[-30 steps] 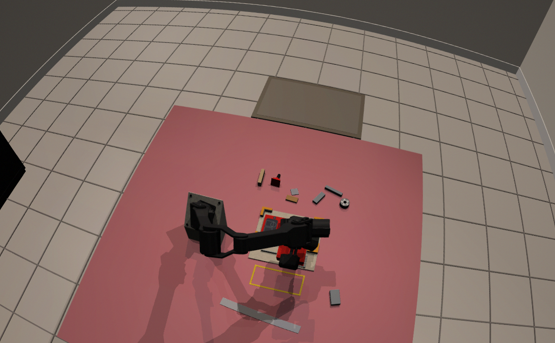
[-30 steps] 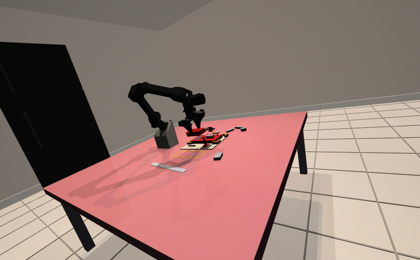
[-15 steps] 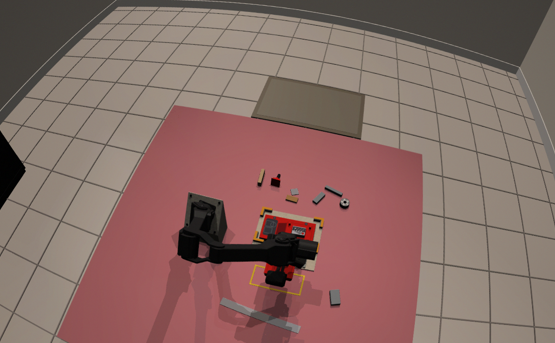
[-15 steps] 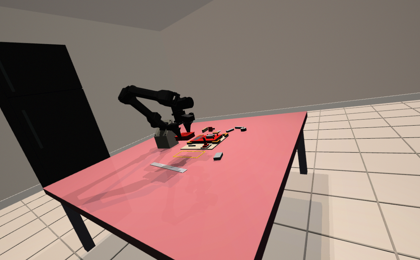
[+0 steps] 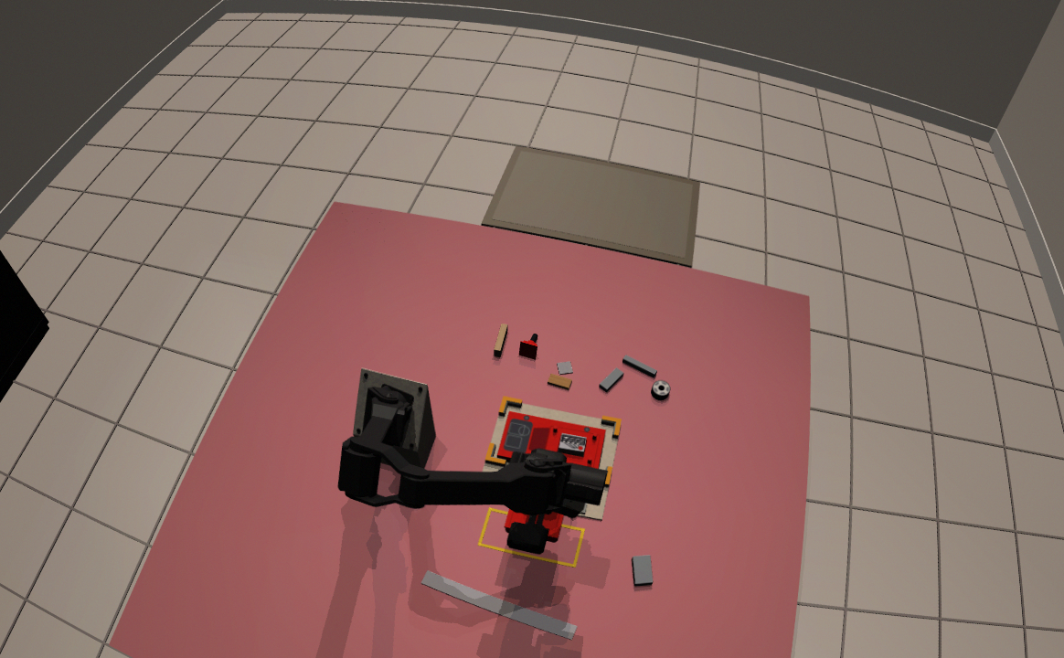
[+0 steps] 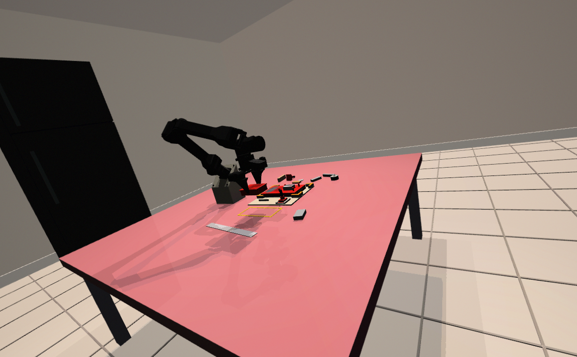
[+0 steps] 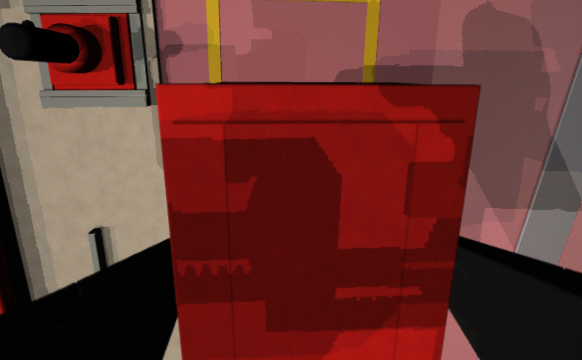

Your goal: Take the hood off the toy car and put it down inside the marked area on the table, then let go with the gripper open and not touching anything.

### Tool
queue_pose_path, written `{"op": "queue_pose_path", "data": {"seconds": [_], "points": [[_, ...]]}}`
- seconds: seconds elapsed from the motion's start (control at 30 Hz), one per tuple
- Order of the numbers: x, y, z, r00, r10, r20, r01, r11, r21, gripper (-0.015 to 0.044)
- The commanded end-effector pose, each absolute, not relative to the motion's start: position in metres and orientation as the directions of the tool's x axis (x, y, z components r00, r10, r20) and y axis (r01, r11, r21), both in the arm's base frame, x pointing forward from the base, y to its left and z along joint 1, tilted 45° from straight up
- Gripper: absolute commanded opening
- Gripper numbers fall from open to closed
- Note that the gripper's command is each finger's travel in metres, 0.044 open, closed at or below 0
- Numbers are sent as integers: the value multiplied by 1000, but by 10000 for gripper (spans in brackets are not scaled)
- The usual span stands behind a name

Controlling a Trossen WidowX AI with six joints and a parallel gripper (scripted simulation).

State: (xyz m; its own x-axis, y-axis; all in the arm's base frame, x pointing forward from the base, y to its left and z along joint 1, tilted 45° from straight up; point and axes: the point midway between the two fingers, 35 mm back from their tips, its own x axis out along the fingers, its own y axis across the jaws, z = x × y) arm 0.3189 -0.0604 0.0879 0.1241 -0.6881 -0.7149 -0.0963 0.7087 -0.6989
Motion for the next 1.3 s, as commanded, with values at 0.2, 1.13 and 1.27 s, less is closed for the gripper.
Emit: {"op": "queue_pose_path", "data": {"seconds": [0.2,1.13,1.27], "points": [[319,-68,79,119,-690,-714,-103,706,-700,0],[323,-87,60,119,-691,-713,-103,706,-701,0],[323,-90,57,119,-691,-713,-103,705,-701,0]]}}
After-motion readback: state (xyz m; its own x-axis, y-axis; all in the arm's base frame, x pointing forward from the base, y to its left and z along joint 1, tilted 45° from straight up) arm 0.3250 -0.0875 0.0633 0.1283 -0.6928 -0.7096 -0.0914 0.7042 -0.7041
